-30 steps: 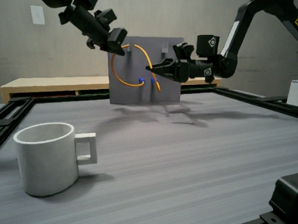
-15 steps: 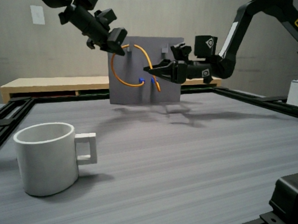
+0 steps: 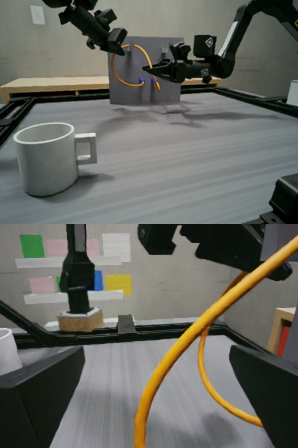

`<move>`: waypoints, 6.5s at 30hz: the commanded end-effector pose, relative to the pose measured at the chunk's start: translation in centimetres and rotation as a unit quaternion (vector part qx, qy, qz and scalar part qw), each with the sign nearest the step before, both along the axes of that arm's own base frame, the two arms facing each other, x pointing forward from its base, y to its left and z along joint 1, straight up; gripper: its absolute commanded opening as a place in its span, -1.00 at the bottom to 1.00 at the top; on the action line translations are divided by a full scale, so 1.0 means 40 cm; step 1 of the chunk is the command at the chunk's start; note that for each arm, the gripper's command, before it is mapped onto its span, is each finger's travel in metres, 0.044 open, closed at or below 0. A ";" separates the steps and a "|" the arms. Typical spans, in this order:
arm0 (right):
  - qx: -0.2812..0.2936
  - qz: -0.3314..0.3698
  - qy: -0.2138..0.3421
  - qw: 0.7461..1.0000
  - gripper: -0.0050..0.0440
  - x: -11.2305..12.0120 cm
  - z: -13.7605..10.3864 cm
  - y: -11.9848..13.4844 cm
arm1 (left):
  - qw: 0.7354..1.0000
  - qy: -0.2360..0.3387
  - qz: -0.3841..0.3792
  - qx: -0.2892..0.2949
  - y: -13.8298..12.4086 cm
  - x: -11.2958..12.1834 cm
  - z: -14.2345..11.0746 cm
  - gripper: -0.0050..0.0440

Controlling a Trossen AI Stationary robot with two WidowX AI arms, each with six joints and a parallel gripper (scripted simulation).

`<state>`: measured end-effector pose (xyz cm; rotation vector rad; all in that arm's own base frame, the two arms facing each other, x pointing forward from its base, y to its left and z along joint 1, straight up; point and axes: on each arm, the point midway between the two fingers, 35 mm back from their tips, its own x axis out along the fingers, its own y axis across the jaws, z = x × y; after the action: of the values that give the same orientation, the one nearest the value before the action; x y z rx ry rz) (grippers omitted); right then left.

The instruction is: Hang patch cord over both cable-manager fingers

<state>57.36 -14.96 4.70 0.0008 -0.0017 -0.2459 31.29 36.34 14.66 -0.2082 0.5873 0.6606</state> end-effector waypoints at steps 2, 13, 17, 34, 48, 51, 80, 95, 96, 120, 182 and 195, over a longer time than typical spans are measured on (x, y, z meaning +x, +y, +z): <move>-0.005 0.000 -0.015 1.000 1.00 0.012 0.037 0.000 | 1.000 -0.010 -0.001 0.012 0.004 0.002 0.033 -0.70; -0.005 0.000 -0.017 1.000 0.61 0.009 0.046 -0.001 | 1.000 -0.010 -0.001 0.012 0.004 0.002 0.033 -0.70; -0.005 0.000 -0.017 1.000 0.22 0.009 0.046 -0.001 | 1.000 -0.010 -0.001 0.012 0.004 0.002 0.033 -0.70; -0.005 0.000 -0.017 1.000 -0.70 0.009 0.046 -0.001 | 1.000 -0.010 -0.001 0.012 0.004 0.002 0.033 -0.70; -0.005 0.000 -0.016 1.000 -0.70 0.012 0.040 0.000 | 1.000 -0.010 -0.001 0.012 0.004 0.002 0.033 -0.63; -0.005 0.000 -0.015 1.000 -0.70 0.010 0.040 -0.001 | 1.000 -0.010 -0.001 0.012 0.004 0.002 0.033 -0.63; -0.008 0.000 -0.020 1.000 -0.70 -0.047 0.058 -0.048 | 1.000 -0.010 -0.001 0.012 0.004 0.002 0.033 -0.63; -0.008 0.000 -0.020 1.000 -0.70 -0.071 0.056 -0.066 | 1.000 -0.010 -0.001 0.012 0.004 0.002 0.033 -0.63; -0.008 0.000 -0.020 1.000 -0.70 -0.072 0.056 -0.067 | 1.000 -0.010 -0.001 0.012 0.004 0.002 0.033 -0.63; -0.006 0.000 -0.015 1.000 -0.70 -0.068 0.039 -0.065 | 1.000 -0.010 -0.001 0.012 0.004 0.002 0.033 -0.63; -0.005 0.000 -0.014 1.000 -0.70 -0.067 0.039 -0.064 | 1.000 -0.010 -0.001 0.012 0.004 0.002 0.033 -0.63; -0.004 -0.001 -0.014 1.000 -0.70 -0.066 0.039 -0.064 | 1.000 -0.010 -0.001 0.012 0.004 0.002 0.033 -0.63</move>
<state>54.37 -17.41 4.35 0.0024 0.0064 -0.2454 31.28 36.33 14.64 -0.2085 0.5877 0.6606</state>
